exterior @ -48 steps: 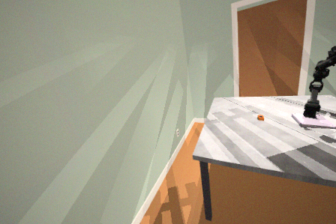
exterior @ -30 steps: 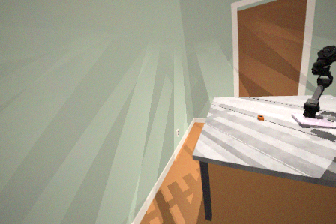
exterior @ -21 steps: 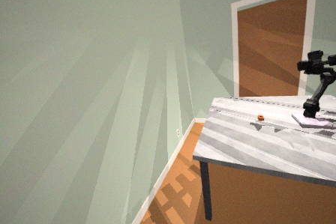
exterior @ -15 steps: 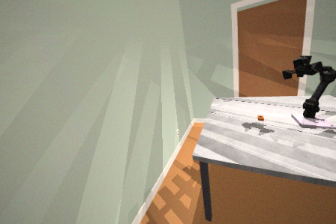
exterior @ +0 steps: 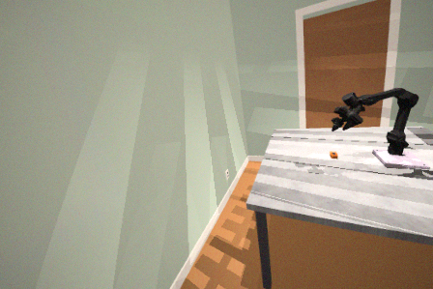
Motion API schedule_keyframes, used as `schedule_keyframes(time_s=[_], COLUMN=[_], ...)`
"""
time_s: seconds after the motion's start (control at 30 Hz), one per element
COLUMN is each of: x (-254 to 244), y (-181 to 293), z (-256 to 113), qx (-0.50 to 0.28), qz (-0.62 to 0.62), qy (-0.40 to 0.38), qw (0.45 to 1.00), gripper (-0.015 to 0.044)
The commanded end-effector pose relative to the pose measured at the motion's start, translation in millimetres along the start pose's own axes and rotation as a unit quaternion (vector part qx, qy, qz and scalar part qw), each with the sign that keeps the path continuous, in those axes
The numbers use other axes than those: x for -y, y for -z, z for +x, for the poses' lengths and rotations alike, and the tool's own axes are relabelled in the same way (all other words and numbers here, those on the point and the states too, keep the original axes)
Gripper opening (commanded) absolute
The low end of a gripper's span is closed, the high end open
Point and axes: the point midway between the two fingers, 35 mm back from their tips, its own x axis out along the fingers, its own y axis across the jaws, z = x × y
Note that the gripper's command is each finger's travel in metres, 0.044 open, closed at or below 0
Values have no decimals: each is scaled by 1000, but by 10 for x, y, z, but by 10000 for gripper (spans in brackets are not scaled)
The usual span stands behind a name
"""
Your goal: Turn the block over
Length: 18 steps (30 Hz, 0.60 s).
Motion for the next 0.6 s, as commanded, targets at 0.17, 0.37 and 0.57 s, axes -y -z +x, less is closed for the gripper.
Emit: schedule_keyframes(time_s=[0.17, 0.37, 0.57], x=[1326, 1897, 1935], y=[710, 1203, 1231], z=[243, 88, 53], qx=[-229, -372, -377], qz=[82, 126, 127], qy=[188, 252, 254], qw=[952, 884, 882], gripper=[440, 440, 440])
